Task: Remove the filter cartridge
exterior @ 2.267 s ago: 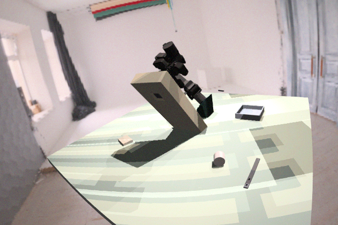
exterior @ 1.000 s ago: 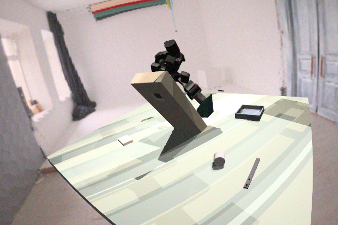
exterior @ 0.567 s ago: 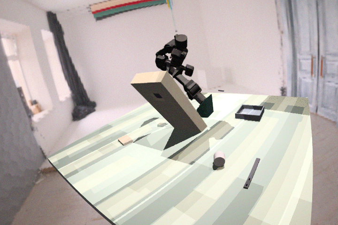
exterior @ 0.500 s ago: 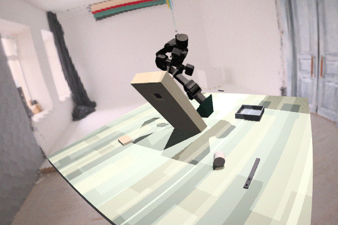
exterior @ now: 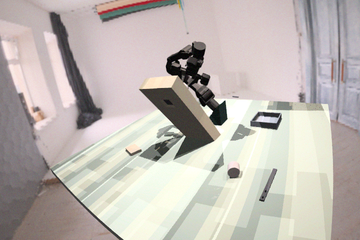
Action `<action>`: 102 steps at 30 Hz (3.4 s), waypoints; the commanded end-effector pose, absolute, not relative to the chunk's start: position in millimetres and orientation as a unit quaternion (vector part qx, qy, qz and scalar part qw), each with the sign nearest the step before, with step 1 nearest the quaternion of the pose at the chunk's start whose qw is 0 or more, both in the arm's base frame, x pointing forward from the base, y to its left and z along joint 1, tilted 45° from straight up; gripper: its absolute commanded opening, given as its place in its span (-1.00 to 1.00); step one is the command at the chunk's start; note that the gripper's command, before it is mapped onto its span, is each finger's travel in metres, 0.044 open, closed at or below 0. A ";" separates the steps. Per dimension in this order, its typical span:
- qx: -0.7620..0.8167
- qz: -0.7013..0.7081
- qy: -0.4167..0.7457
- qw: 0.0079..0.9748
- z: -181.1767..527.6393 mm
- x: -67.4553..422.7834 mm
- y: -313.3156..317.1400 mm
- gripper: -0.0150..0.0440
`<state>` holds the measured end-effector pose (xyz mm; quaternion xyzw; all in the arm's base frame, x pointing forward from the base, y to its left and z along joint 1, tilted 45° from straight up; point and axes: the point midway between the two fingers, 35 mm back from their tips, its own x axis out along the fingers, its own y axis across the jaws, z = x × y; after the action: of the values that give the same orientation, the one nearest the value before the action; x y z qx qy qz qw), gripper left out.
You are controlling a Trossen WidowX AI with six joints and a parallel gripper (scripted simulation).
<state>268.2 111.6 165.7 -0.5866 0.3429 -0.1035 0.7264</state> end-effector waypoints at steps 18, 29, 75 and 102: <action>-0.588 -0.103 0.343 0.725 142.2 248.0 91.7 -0.14; -0.583 -0.106 0.338 0.731 140.3 244.3 87.7 -0.14; -0.279 -0.272 0.471 0.791 158.9 241.9 96.9 0.54; -0.279 -0.271 0.471 0.792 135.4 258.9 69.9 0.54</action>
<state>257.3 75.0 137.3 -0.2786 0.4730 -0.2707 0.7908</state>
